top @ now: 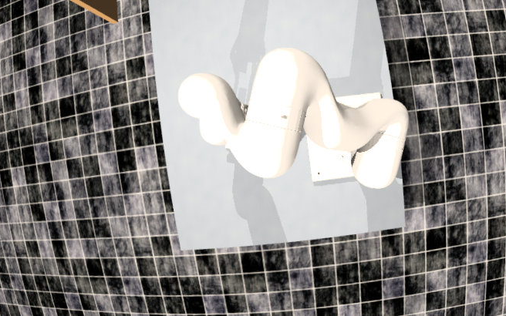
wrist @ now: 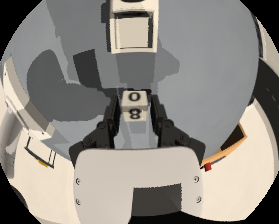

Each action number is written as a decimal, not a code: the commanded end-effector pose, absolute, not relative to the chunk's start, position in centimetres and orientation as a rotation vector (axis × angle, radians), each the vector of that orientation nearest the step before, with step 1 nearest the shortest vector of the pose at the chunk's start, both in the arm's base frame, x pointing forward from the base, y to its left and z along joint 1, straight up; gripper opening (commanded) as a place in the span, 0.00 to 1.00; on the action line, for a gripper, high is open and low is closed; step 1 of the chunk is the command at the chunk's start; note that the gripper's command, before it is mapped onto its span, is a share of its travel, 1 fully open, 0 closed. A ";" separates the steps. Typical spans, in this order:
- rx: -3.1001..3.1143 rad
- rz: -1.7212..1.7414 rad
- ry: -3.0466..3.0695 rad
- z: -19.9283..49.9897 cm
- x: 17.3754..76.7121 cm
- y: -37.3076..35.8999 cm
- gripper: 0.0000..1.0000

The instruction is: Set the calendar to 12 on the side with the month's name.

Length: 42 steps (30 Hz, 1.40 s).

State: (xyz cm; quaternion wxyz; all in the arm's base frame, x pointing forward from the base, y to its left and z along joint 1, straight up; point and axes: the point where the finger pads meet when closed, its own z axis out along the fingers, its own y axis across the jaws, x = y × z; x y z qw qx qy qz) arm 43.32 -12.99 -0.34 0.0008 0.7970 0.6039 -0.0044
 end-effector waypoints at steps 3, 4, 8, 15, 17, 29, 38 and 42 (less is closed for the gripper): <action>2.502 -0.012 1.896 -0.3 43.4 -13.0 0.47; 2.502 -0.012 1.896 -0.3 43.4 -13.0 0.47; 2.502 -0.012 1.896 -0.3 43.4 -13.0 0.27; 2.502 -0.012 1.896 -0.3 43.4 -13.0 0.27; 2.502 -0.012 1.896 -0.3 43.4 -13.0 0.27; 2.502 -0.012 1.896 -0.3 43.4 -13.0 0.27; 2.502 -0.012 1.896 -0.3 43.4 -13.0 0.27; 2.502 -0.012 1.896 -0.3 43.4 -13.0 0.27</action>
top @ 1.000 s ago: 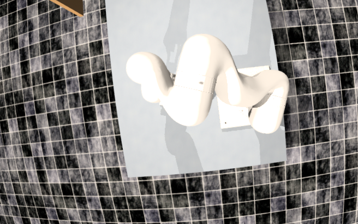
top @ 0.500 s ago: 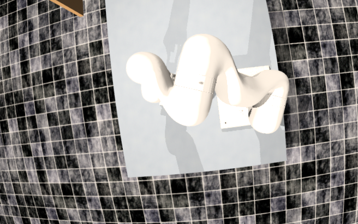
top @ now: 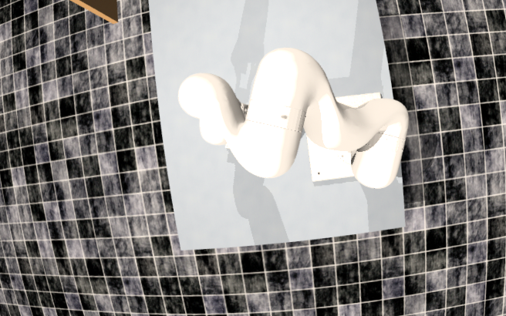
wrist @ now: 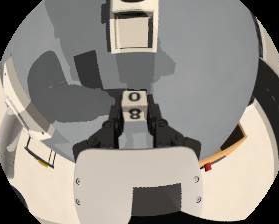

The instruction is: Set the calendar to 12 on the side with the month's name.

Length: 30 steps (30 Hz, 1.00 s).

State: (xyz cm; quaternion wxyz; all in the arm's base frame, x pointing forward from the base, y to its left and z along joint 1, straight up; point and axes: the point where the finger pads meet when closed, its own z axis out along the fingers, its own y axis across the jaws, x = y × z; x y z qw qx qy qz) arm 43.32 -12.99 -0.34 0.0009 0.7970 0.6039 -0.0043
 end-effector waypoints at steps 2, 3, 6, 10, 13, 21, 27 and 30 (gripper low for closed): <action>2.502 -0.012 1.896 -0.1 43.4 -13.0 0.27; 2.502 -0.012 1.896 0.1 43.4 -13.0 0.27; 2.502 -0.012 1.896 1.2 43.4 -13.0 0.27; 2.502 -0.012 1.896 2.4 43.4 -13.0 0.27; 2.502 -0.012 1.896 4.6 43.4 -13.0 0.27; 2.502 -0.012 1.896 9.3 43.4 -12.9 0.27; 2.502 -0.012 1.896 9.7 43.4 -12.9 0.27; 2.502 -0.012 1.896 9.7 43.4 -12.9 0.27</action>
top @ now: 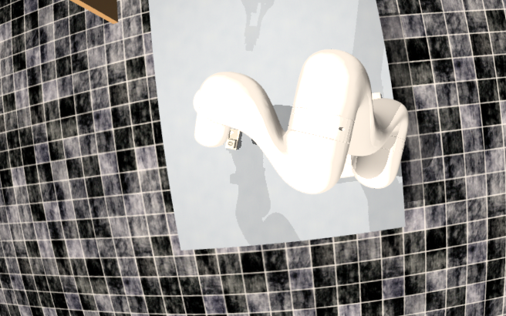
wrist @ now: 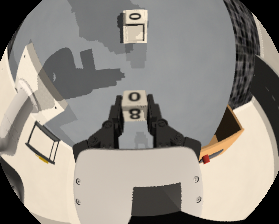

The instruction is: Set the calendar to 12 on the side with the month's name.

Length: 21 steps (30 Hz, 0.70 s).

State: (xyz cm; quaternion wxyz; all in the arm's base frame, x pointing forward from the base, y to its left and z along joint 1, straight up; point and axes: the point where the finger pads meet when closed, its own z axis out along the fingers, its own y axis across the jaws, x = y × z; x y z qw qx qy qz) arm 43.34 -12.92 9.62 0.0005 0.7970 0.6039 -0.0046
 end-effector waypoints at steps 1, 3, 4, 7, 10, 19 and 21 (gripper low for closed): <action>2.502 -0.012 1.896 9.7 43.4 -12.9 0.27; 2.502 -0.012 1.896 9.7 43.4 -12.9 0.27; 2.502 -0.012 1.895 9.7 43.5 -12.8 0.27; 2.504 -0.012 1.892 10.1 44.6 -9.6 0.27; 2.507 -0.012 1.889 10.5 45.6 -6.2 0.27; 2.508 -0.012 1.887 10.7 46.0 -4.3 0.27; 2.508 -0.012 1.887 10.7 46.0 -4.3 0.27</action>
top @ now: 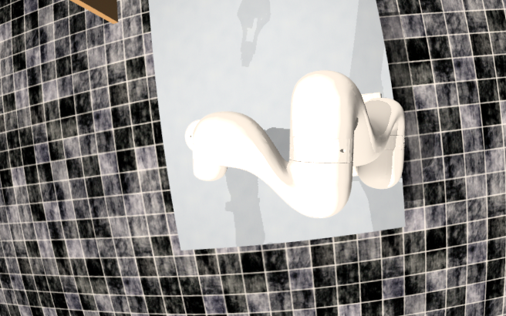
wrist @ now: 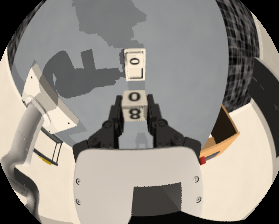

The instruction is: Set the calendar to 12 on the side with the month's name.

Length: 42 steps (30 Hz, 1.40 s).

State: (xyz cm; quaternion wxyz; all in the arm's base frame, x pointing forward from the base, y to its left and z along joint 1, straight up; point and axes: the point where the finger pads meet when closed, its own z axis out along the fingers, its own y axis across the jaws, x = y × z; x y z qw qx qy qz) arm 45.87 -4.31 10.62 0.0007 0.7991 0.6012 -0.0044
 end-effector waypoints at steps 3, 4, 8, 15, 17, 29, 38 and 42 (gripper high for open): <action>2.508 -0.012 1.887 10.7 46.0 -4.3 0.27; 2.508 -0.012 1.887 10.7 46.0 -4.3 0.27; 2.508 -0.012 1.887 10.6 46.0 -4.3 0.27; 2.508 -0.012 1.887 9.8 46.0 -4.3 0.27; 2.508 -0.012 1.887 9.3 46.0 -4.3 0.27; 2.508 -0.012 1.887 6.0 46.0 -4.3 0.27; 2.508 -0.012 1.887 4.2 46.0 -4.3 0.27; 2.508 -0.012 1.887 4.1 46.0 -4.3 0.27</action>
